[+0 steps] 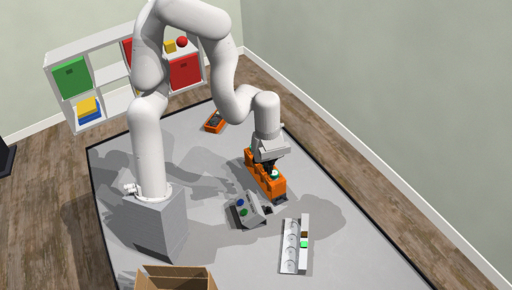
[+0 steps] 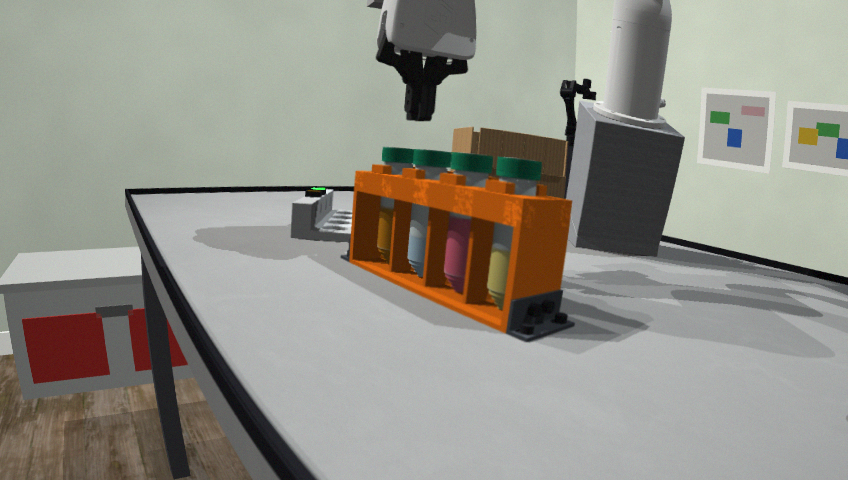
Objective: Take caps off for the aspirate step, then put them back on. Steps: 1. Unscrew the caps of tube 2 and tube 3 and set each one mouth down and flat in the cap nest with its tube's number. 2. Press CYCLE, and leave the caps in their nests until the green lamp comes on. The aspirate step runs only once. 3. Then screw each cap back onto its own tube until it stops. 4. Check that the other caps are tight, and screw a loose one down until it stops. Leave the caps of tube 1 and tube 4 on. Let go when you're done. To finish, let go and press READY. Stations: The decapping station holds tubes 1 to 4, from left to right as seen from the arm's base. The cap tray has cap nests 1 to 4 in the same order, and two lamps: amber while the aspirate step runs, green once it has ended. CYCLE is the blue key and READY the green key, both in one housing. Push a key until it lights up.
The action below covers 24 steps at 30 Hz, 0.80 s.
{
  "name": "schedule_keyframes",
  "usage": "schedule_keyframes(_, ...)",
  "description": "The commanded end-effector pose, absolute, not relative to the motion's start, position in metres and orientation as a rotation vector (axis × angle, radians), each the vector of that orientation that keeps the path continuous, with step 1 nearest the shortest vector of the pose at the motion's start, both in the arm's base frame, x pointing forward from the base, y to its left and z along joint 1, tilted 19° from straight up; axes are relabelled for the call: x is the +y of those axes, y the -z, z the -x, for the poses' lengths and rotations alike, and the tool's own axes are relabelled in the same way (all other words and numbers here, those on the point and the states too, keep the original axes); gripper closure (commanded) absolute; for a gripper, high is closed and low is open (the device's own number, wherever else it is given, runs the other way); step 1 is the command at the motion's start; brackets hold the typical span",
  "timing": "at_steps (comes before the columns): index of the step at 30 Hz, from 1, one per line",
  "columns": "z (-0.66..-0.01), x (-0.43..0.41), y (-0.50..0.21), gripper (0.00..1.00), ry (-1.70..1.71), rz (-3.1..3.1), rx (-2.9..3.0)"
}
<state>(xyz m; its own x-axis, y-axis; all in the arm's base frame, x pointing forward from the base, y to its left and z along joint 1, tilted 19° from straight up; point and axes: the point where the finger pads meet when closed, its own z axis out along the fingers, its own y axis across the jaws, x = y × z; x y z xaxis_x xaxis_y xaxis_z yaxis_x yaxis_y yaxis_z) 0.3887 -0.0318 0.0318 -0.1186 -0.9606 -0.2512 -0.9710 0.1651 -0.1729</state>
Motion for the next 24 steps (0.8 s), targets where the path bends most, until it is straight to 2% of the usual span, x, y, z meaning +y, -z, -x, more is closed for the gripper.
schedule_keyframes(1, -0.361, -0.045, -0.024, 1.00, -0.038, 1.849, 2.126)
schedule_keyframes(10, -0.350, -0.049, -0.013, 1.00, -0.038, 1.849, 2.126)
schedule_keyframes(24, -0.287, -0.069, 0.051, 1.00, -0.039, 1.850, 2.127)
